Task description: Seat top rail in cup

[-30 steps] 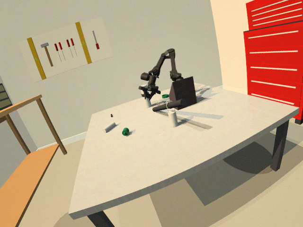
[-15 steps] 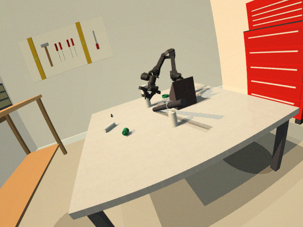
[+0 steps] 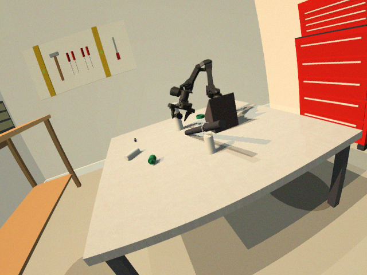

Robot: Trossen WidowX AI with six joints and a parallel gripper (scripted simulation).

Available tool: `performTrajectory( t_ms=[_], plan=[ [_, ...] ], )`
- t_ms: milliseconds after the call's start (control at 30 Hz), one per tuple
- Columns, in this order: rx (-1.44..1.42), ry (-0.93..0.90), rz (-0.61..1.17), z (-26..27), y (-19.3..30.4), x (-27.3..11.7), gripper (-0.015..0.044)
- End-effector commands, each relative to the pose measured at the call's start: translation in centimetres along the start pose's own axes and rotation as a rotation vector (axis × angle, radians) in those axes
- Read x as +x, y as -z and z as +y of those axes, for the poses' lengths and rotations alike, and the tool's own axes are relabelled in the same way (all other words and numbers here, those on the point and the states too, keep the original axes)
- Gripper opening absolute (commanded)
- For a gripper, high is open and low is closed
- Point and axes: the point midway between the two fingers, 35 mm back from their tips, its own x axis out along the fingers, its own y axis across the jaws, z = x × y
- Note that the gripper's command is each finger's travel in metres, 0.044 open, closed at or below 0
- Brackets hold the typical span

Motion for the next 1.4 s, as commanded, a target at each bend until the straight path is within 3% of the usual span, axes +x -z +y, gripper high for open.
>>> performTrajectory(
  t_ms=[0,500,1000,1367],
  plan=[
    [0.006,0.002,0.003,-0.4,-0.6,-0.6,0.0440],
    [0.035,-0.002,-0.007,-1.4,-3.1,-2.4,0.0440],
    [0.932,-0.075,-0.028,-3.6,-10.5,-6.7,0.0440],
    [1.504,-0.003,0.009,-4.3,-14.4,-10.8,0.0440]
  ],
)
